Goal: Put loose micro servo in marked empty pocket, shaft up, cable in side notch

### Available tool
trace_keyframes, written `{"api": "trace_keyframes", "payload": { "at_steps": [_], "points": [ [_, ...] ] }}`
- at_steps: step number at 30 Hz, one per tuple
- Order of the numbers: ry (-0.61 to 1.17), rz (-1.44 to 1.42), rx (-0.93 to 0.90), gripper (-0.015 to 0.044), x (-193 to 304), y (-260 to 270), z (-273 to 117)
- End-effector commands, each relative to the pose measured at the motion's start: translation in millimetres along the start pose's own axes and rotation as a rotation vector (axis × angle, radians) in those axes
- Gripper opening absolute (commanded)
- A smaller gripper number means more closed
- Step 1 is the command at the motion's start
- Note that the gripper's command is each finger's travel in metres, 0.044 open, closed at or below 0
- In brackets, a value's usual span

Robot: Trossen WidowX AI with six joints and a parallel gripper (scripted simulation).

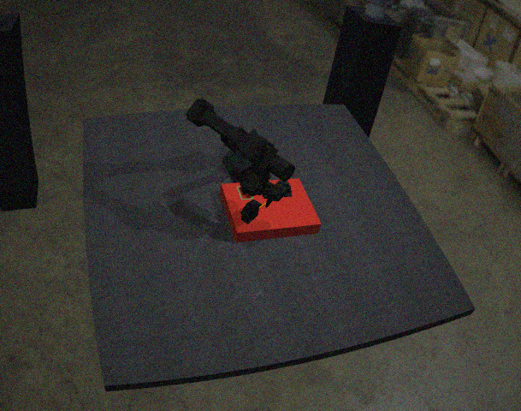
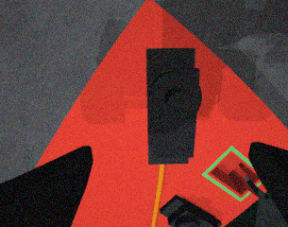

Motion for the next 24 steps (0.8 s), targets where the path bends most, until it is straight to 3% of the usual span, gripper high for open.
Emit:
{"api": "trace_keyframes", "payload": {
  "at_steps": [1, 16, 24],
  "points": [
    [-0.003, -0.004, 0.002, 0.044, 0.1, -1.1, 5.5],
    [-0.004, -0.003, 0.002, 0.044, -0.1, -1.3, 24.7],
    [-0.004, -0.003, 0.002, 0.023, -0.1, -1.3, 24.7]
  ]
}}
Point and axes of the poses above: the point midway between the two fingers, 35 mm back from their tips, its own z axis out along the fingers, its own y axis across the jaws, x = y × z, the point moved 7 cm from there along -z, back along the fingers, and after that the axes turned 11 degrees about z, right-handed, at the moved point
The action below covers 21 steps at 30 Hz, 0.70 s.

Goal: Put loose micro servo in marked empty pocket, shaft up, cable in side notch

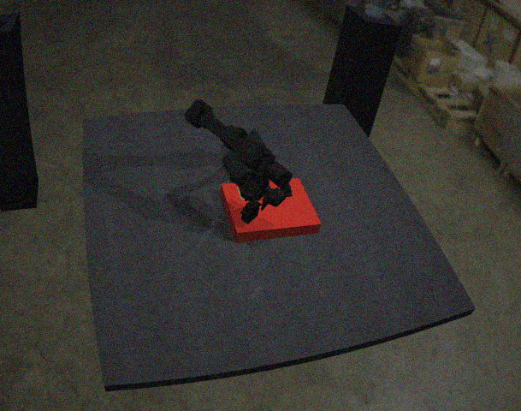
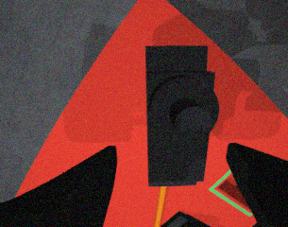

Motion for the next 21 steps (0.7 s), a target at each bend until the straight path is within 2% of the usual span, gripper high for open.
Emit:
{"api": "trace_keyframes", "payload": {
  "at_steps": [1, 4, 10, 13, 21],
  "points": [
    [-0.003, -0.004, 0.003, 0.0204, 0.3, -0.8, 1.5],
    [-0.003, -0.004, 0.003, 0.0125, 0.3, -0.8, 1.5],
    [-0.003, -0.004, 0.003, 0.0085, 0.3, -0.8, 1.5],
    [-0.002, -0.005, 0.003, 0.0006, 0.3, -0.4, -3.3],
    [-0.001, -0.005, 0.004, 0.0, 1.7, -6.6, -28.4]
  ]
}}
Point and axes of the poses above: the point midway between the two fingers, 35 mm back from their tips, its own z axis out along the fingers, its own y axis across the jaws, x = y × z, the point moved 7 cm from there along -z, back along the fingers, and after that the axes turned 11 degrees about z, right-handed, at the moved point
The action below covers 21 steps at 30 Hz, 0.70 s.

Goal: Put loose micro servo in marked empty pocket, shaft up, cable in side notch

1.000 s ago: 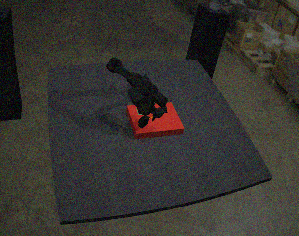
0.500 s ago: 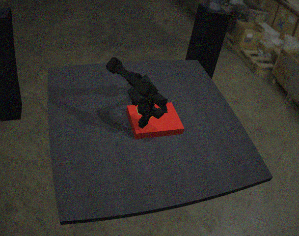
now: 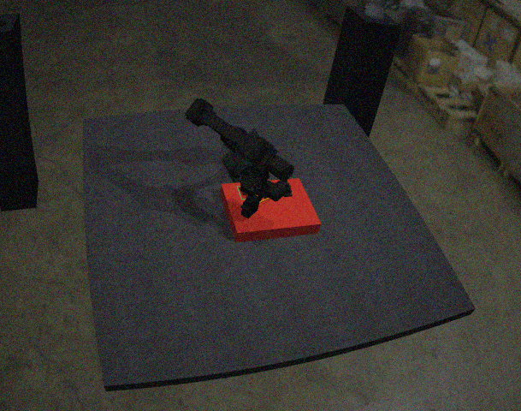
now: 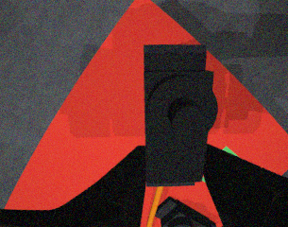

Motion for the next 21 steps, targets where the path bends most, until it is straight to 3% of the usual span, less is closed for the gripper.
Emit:
{"api": "trace_keyframes", "payload": {
  "at_steps": [1, 21],
  "points": [
    [0.001, 0.006, -0.01, 0.0, -0.2, -1.5, -9.4],
    [0.002, -0.011, -0.009, 0.0, 13.0, -10.3, -9.3]
  ]
}}
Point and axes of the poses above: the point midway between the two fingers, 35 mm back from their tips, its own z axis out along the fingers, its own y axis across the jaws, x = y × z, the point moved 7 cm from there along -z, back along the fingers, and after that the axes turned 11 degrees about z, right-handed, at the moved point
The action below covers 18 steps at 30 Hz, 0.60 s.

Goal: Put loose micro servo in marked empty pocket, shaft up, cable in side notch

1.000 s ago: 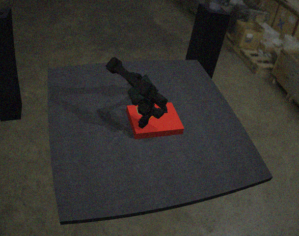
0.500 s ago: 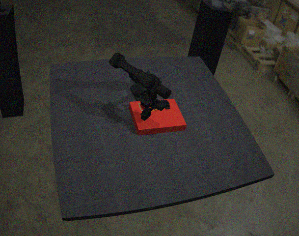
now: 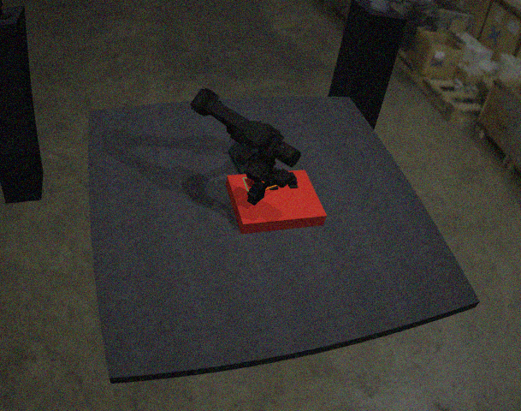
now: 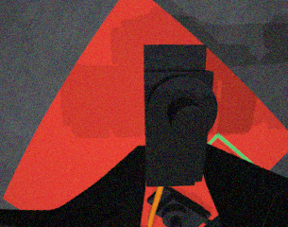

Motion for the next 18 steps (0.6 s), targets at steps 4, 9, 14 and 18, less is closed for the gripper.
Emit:
{"api": "trace_keyframes", "payload": {
  "at_steps": [4, 9, 14, 18],
  "points": [
    [0.002, -0.114, -0.002, 0.0, 3.3, -0.2, -0.4],
    [0.002, -0.285, -0.002, 0.0, 3.3, -0.2, -0.4],
    [0.002, -0.458, -0.002, 0.0, 3.3, -0.2, -0.4],
    [0.001, -0.595, -0.002, 0.0, 3.3, -0.2, -0.4]
  ]
}}
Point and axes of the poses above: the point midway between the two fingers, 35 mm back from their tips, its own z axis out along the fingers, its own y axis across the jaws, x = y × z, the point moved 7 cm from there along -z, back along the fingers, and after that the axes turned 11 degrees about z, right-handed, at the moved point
